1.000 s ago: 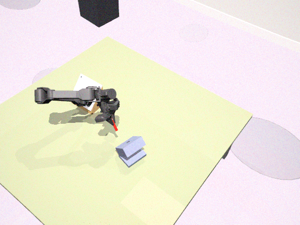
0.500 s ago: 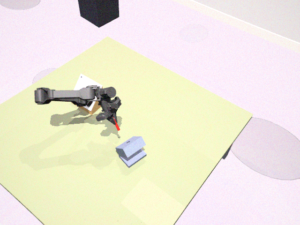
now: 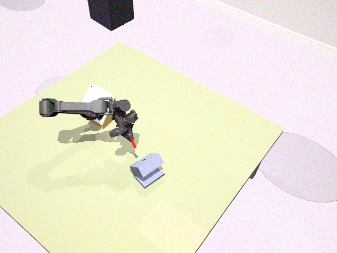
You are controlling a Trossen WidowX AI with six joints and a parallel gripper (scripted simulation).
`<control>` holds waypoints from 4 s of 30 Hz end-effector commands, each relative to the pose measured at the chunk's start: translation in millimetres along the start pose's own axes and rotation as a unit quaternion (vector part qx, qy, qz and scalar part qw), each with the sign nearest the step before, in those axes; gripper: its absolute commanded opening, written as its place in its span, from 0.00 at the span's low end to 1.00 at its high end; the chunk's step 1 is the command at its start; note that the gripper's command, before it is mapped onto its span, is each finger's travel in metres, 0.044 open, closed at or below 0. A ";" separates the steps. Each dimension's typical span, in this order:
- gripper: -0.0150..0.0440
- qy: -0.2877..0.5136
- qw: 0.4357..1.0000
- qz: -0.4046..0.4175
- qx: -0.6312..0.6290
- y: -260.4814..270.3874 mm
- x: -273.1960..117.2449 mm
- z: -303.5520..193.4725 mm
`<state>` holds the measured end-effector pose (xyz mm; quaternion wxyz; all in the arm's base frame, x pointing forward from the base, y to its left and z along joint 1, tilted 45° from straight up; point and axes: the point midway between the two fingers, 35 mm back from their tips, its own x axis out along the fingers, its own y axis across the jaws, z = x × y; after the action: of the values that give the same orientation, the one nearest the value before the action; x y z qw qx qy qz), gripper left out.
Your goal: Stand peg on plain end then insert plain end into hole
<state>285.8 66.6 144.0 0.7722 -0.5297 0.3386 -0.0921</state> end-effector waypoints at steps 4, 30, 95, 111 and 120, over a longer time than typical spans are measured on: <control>0.25 -0.002 1.000 0.001 -0.007 3.6 7.3 1.7; 0.25 -0.020 1.000 -0.016 -0.004 0.7 27.0 10.7; 0.25 -0.035 0.998 -0.038 0.019 -8.3 60.9 15.3; 0.25 -0.035 0.998 -0.038 0.019 -4.3 61.9 14.0; 0.25 -0.035 0.998 -0.038 0.019 -3.4 65.1 13.8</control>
<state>343.4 43.5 125.5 0.7912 -0.5288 0.2865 -0.1109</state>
